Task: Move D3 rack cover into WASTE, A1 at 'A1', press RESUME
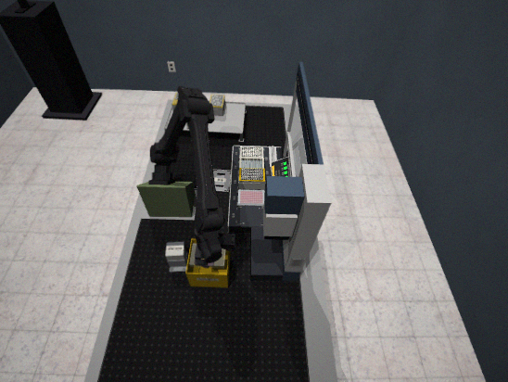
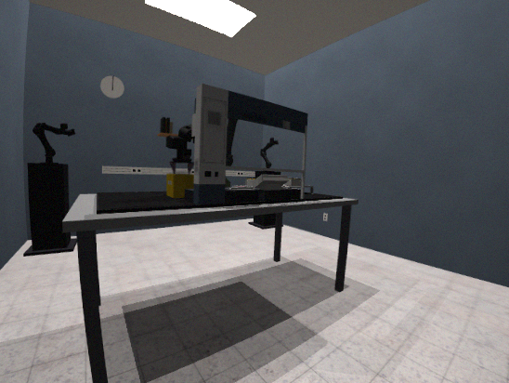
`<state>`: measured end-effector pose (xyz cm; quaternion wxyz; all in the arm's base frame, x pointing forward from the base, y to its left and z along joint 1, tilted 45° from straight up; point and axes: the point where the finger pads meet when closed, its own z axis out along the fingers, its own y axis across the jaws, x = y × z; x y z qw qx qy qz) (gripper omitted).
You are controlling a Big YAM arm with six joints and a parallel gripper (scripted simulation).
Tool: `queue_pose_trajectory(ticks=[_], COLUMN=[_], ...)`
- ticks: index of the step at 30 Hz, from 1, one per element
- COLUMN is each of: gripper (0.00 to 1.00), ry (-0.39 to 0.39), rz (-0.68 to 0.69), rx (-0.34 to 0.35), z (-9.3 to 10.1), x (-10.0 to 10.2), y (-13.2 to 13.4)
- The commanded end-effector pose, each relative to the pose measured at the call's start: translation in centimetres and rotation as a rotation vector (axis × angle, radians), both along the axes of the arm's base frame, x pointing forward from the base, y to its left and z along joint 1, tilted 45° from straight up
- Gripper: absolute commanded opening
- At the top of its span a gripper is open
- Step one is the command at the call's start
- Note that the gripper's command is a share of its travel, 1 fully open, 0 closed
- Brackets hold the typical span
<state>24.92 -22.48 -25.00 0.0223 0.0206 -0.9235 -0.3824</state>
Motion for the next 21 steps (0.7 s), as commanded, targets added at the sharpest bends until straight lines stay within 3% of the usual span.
queue_pose_trajectory(ticks=[1,11,12,21], gripper=[0.00,0.00,1.00,1.00], ry=[-0.024,-0.024,-0.024,-0.024], rz=[-0.006,-0.006,-0.006,-0.006], rx=[-0.032,-0.032,-0.032,-0.032], z=[0.00,-0.01,-0.01,-0.01], x=[1.19,1.21,1.21,1.21], y=[-1.56,-1.56,-1.56,-1.56])
